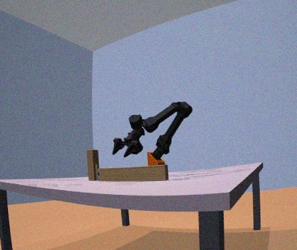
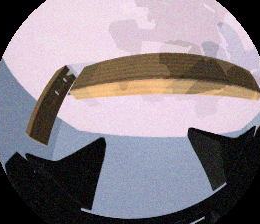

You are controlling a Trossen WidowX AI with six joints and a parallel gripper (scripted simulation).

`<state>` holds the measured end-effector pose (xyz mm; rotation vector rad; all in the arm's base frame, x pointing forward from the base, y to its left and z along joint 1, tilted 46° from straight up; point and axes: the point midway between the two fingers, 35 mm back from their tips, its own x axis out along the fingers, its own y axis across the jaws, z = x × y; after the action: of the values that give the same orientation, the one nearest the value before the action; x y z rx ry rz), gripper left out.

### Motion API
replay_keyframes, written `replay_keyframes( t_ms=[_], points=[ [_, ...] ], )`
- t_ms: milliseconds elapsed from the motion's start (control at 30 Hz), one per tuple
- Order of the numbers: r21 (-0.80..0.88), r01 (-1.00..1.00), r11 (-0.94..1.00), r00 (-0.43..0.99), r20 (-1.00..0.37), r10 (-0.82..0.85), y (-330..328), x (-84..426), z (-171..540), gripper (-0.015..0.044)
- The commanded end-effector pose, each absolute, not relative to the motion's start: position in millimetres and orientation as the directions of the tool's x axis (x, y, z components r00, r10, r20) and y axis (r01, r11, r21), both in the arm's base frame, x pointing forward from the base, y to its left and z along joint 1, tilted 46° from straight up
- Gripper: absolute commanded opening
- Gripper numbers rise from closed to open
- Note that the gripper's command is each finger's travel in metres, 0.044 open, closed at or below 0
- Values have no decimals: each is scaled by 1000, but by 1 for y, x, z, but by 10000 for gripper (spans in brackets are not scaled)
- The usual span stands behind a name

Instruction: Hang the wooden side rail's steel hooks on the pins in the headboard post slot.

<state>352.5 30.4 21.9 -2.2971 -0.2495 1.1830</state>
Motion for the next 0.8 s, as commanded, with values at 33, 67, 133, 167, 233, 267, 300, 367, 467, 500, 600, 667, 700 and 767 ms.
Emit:
replay_keyframes(
  t_ms=[33,67,133,167,233,267,300,367,467,500,600,667,700,767],
  points=[
    [-576,-187,-796,538,-738,408,-27,334,-22,440],
    [-587,-209,-782,530,-740,414,-38,329,-30,440],
    [-613,-251,-749,521,-738,429,-58,317,-45,440],
    [-627,-271,-730,519,-734,437,-67,310,-52,440],
    [-655,-306,-691,522,-722,453,-82,298,-64,440],
    [-663,-314,-680,525,-718,457,-86,294,-67,440],
    [-665,-317,-676,525,-717,459,-87,293,-68,440],
    [-665,-317,-676,525,-717,459,-87,293,-68,440],
    [-665,-317,-676,525,-717,459,-87,293,-68,440],
    [-665,-317,-676,525,-717,459,-87,293,-68,440],
    [-665,-317,-676,525,-717,459,-87,293,-68,440],
    [-665,-317,-676,525,-717,459,-87,293,-68,440],
    [-665,-317,-676,525,-717,459,-87,293,-68,440],
    [-665,-317,-676,525,-717,459,-87,293,-68,440]
  ],
)
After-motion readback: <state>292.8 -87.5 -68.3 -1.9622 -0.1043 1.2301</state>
